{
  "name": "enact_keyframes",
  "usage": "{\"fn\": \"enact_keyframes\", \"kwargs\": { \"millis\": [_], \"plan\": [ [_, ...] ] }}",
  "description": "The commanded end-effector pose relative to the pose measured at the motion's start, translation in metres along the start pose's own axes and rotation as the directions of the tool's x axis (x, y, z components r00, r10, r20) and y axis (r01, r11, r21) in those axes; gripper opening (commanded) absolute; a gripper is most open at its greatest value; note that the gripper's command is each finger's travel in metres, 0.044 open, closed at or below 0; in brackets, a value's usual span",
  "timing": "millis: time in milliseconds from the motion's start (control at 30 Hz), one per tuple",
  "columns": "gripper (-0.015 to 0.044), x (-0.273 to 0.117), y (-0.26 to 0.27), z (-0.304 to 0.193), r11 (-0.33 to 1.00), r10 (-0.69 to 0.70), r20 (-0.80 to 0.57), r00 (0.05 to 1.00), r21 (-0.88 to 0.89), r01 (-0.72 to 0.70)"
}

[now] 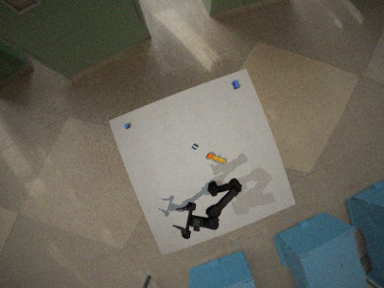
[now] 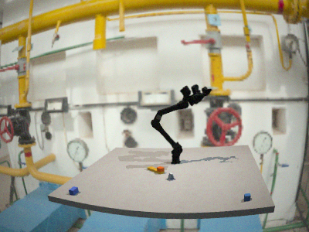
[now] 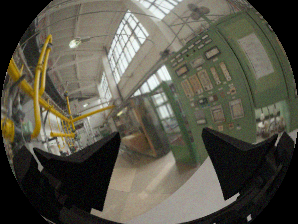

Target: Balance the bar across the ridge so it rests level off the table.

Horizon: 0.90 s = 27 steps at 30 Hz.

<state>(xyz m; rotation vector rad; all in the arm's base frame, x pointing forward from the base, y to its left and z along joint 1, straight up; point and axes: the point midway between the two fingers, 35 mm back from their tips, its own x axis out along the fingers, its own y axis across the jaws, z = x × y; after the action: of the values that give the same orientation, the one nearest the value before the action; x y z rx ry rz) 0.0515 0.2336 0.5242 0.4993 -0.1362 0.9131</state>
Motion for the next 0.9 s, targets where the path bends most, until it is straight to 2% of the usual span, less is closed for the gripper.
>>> {"fn": "enact_keyframes", "kwargs": {
  "millis": [0,67,100,867],
  "plan": [
    [0.0374,0.000,0.000,0.000,1.000,-0.001,0.000,1.000,-0.001,0.001],
    [0.0321,0.003,-0.002,-0.003,1.000,-0.010,-0.003,1.000,-0.006,0.010],
    [0.0315,0.005,-0.004,-0.005,1.000,-0.017,-0.005,1.000,-0.010,0.017],
    [0.0315,0.049,-0.061,-0.050,0.976,-0.210,-0.079,0.974,-0.070,0.205]
  ]
}}
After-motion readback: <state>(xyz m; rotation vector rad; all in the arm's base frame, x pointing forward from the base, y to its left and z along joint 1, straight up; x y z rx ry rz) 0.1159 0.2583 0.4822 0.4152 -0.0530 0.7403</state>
